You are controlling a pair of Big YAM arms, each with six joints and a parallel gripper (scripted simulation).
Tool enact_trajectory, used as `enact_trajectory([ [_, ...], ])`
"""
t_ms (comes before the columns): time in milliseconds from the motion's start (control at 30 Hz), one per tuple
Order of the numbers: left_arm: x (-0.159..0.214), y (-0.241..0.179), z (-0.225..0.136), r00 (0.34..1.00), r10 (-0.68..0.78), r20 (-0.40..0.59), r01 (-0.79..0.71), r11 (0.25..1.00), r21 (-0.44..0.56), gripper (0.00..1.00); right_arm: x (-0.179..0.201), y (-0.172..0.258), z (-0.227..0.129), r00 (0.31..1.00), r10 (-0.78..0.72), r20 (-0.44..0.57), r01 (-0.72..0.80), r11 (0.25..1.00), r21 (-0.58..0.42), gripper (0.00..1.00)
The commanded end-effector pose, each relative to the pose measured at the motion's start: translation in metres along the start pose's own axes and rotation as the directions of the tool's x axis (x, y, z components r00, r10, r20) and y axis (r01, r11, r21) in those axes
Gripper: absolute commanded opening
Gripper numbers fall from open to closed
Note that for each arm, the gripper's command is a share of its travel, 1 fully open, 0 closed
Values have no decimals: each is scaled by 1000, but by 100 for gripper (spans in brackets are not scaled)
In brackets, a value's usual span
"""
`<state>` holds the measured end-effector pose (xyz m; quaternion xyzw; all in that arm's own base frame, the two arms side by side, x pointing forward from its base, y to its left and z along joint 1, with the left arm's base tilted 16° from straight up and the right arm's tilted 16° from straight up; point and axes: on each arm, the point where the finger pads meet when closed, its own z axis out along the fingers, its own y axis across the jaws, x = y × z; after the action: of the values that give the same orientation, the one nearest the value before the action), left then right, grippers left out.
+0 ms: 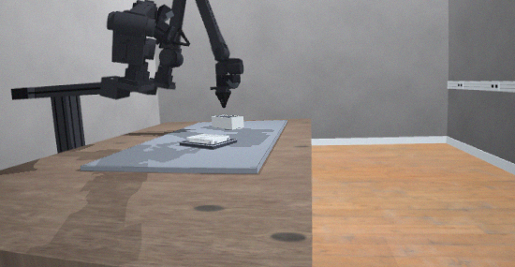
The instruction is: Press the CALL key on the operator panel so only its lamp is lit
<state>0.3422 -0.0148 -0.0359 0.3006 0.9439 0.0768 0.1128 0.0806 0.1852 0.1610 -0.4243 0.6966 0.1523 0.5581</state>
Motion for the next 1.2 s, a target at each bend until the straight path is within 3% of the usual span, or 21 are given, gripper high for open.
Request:
enact_trajectory([
  [0, -10, 4, 1, 1000, 26, 2, -26, 1000, 6, 0, -30, -9, -16, 997, 70, 36, -69, 997, -22, 100],
  [1167, -11, 9, 36, 1000, 24, 13, -24, 1000, -4, 0, -20, -7, -11, 998, 49, 27, -49, 999, -10, 100],
])
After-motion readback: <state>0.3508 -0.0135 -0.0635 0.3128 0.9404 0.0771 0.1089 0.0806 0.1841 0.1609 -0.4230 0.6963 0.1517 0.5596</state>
